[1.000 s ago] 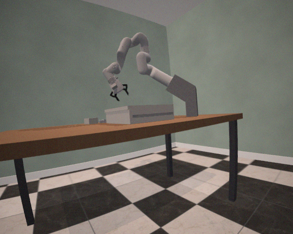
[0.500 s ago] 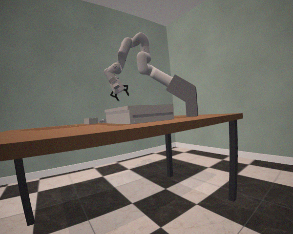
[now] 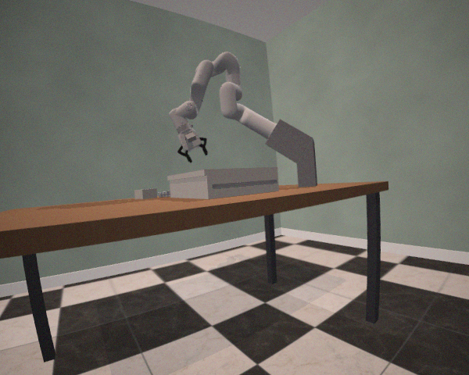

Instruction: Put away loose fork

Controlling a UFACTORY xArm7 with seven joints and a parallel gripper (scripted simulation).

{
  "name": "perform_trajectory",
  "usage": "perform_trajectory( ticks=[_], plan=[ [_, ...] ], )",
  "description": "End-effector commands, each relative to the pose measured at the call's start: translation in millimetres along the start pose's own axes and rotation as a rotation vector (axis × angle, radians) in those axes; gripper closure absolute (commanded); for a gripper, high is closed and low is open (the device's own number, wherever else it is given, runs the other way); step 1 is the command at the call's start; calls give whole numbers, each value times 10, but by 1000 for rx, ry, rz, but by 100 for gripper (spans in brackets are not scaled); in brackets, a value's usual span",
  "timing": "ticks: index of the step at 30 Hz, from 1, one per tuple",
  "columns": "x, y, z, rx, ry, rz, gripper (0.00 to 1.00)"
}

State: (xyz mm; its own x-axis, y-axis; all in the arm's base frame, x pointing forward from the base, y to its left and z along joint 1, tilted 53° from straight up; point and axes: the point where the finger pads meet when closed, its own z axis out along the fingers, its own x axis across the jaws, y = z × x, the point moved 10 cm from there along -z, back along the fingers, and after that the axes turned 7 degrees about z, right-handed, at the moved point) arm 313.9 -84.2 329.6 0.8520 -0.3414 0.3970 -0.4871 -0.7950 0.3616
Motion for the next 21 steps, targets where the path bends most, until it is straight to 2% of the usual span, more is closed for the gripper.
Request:
perform_trajectory(
  ticks=[1, 5, 6, 17, 18, 21],
  plan=[
    [1, 5, -9, 0, 11, -15, 0],
    [1, 5, -9, 0, 11, -15, 0],
    [-41, 39, 13, -16, 39, -100, 0],
    [-41, 39, 13, -16, 39, -100, 0],
    [-82, 67, 33, -32, 65, -182, 0],
    [-82, 67, 33, -32, 65, -182, 0]
  ],
)
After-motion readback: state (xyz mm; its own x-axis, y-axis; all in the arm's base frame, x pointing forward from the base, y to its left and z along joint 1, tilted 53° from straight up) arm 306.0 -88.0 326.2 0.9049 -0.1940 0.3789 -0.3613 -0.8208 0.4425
